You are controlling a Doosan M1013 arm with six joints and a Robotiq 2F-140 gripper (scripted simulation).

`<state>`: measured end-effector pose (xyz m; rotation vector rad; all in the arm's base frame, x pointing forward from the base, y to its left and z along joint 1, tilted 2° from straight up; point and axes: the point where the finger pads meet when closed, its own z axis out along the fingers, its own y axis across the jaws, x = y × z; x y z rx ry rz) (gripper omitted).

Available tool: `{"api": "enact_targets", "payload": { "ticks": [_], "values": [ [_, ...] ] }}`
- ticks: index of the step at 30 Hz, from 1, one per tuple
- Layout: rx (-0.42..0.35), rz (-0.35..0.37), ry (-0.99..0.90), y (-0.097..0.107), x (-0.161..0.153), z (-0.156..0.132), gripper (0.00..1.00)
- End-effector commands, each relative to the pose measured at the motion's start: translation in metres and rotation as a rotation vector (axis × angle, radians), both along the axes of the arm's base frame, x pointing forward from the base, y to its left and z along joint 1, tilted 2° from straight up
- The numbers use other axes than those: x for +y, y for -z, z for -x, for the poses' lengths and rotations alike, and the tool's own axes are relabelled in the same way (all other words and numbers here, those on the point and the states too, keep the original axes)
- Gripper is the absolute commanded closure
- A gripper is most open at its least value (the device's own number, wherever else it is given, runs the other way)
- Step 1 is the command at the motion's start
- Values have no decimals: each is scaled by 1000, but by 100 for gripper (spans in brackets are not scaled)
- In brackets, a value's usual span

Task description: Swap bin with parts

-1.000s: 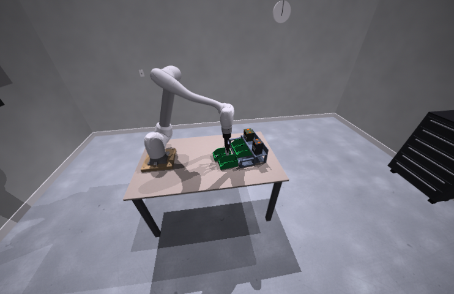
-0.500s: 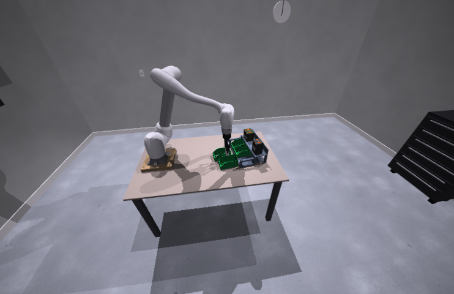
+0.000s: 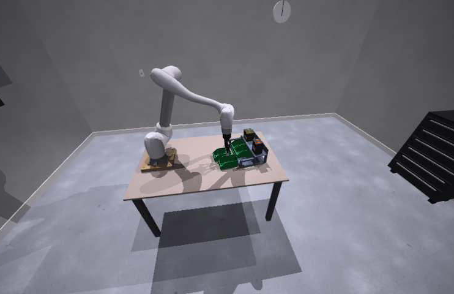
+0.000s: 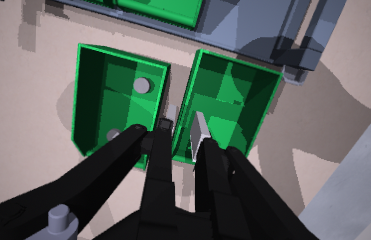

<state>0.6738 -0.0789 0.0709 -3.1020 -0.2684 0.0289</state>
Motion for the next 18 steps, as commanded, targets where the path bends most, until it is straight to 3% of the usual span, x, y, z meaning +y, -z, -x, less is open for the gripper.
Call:
{"api": "enact_targets", "payload": {
  "ticks": [1,18],
  "values": [
    [0,0,0,0,0,0,76],
    [0,0,0,15,0,0,76]
  ]
}}
